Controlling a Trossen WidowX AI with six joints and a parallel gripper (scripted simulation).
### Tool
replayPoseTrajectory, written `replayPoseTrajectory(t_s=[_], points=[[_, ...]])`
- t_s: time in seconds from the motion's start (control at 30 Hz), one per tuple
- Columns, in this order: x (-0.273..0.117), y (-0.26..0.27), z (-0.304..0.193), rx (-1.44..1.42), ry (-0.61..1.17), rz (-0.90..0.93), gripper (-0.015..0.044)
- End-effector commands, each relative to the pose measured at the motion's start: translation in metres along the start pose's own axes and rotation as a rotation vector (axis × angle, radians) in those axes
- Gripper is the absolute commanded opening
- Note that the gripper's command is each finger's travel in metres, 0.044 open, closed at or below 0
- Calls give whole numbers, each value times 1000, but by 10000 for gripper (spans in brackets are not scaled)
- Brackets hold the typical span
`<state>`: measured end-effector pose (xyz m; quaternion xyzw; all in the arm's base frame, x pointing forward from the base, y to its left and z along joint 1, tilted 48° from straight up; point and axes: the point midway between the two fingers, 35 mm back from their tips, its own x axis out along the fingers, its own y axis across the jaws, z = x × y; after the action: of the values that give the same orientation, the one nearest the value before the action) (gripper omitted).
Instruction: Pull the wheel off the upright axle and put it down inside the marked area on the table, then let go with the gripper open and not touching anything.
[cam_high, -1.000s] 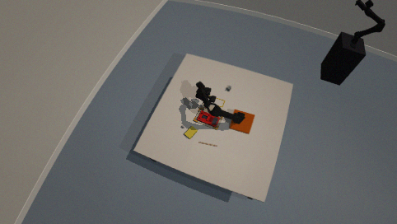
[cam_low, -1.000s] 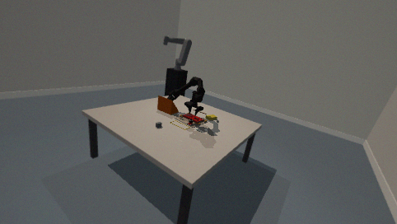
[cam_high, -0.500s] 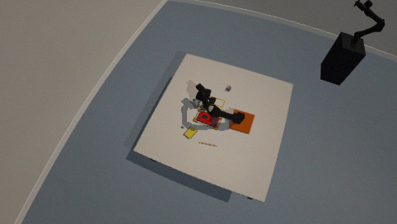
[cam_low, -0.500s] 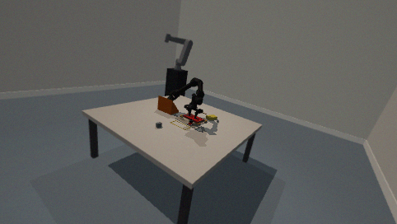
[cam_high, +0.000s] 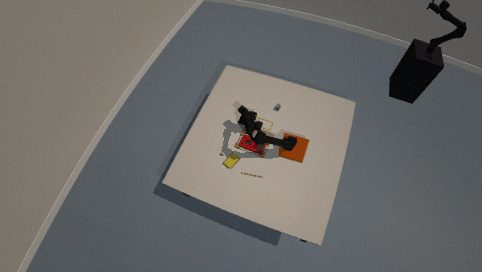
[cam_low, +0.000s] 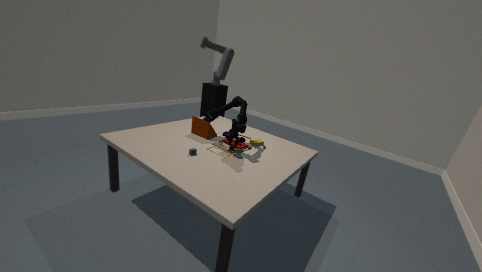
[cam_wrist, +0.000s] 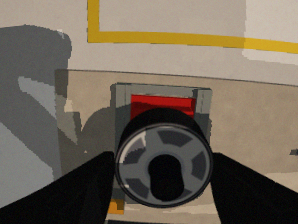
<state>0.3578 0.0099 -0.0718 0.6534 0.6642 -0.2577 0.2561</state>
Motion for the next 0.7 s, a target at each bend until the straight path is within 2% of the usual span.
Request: replayPoseTrajectory(t_s=[0.0, 0.13, 0.3, 0.33, 0.67], points=[[0, 0, -1, -3, 0, -1, 168], [0, 0, -1, -3, 0, -1, 142], [-1, 0, -1, -2, 0, -1, 10], [-1, 0, -1, -2, 0, -1, 0], [-4, 0, -1, -1, 0, 0, 0]])
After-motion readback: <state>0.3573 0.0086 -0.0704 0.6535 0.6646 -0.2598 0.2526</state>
